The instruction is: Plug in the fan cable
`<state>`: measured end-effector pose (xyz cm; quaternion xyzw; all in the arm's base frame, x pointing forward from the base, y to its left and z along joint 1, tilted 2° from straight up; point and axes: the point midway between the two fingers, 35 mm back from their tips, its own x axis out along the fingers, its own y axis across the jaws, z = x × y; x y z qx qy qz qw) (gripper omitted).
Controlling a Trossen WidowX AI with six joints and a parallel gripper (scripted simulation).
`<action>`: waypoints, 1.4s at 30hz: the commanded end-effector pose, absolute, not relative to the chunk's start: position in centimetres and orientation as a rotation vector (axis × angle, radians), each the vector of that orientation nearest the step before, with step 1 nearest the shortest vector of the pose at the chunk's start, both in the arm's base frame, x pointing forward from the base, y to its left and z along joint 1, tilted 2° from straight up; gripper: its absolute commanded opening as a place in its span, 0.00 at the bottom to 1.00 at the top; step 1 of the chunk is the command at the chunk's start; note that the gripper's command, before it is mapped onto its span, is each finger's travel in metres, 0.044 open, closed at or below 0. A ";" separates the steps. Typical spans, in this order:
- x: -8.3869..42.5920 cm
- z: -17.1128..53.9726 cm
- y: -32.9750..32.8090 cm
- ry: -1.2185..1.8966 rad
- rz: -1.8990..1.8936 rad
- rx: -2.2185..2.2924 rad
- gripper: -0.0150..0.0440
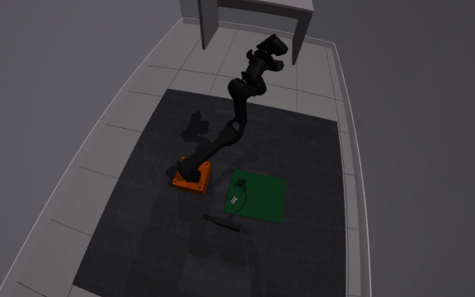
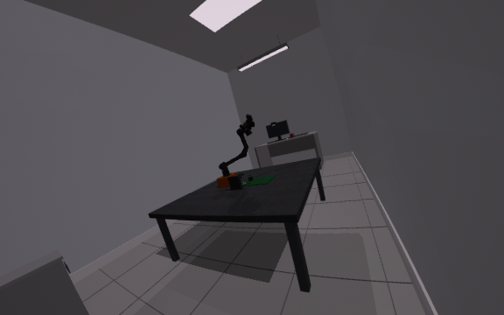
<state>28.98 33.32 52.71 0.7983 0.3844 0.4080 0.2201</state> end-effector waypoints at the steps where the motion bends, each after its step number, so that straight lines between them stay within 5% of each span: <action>1: 29.0 52.7 33.3 1.063 1.128 2.208 0.30; 17: 22.8 58.4 30.2 1.098 1.410 2.272 1.00; 34: 7.7 66.5 20.3 1.510 2.058 2.349 1.00; 42: 0.2 68.4 9.5 1.972 2.552 2.185 1.00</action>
